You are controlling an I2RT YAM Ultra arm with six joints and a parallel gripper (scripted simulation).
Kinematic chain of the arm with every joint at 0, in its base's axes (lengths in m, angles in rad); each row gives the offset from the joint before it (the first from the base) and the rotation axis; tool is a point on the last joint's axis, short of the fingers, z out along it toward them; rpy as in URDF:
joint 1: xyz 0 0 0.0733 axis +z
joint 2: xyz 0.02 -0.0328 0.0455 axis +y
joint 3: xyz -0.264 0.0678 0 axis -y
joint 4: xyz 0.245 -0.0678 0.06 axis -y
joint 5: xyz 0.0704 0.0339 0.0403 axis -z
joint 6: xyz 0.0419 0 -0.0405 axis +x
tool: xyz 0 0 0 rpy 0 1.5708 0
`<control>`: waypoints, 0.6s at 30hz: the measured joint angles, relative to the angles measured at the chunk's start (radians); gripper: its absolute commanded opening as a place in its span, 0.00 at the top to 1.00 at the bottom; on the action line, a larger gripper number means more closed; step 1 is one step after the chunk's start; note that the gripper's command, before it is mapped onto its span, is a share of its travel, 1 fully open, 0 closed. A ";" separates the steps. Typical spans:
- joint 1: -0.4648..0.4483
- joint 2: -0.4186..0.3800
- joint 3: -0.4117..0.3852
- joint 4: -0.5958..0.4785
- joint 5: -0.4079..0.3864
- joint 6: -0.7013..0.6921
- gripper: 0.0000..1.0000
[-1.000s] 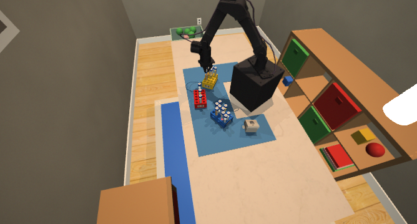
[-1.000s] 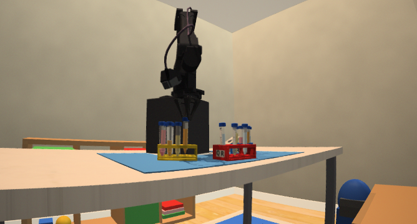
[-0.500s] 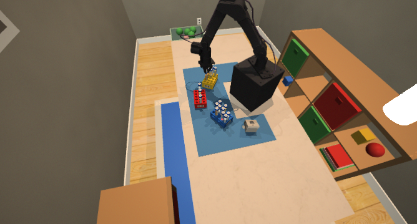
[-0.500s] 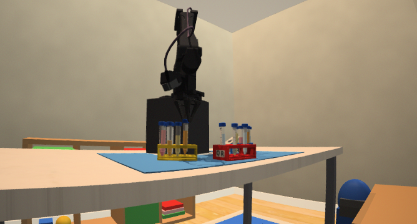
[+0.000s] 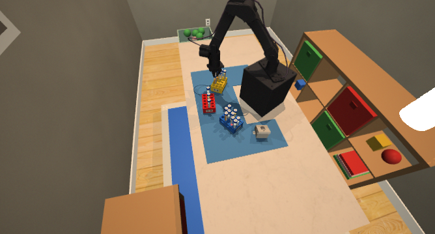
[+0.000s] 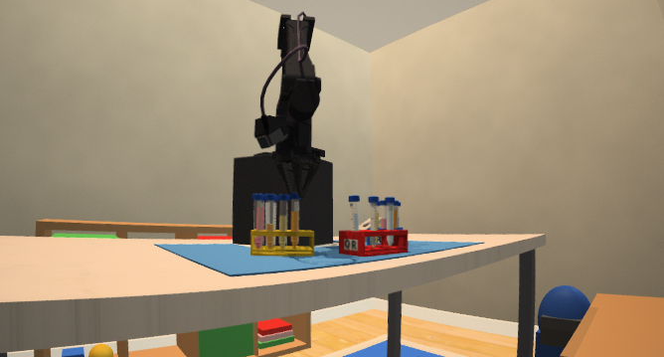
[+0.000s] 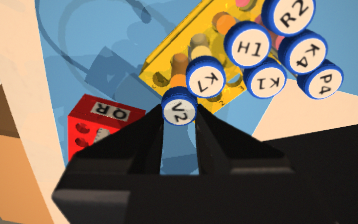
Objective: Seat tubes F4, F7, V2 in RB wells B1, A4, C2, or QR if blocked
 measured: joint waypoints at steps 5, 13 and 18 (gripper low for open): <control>0.000 0.008 0.000 0.007 0.000 0.000 1.00; 0.000 0.010 -0.002 0.011 0.000 0.000 1.00; 0.000 0.010 -0.002 0.012 0.000 0.000 1.00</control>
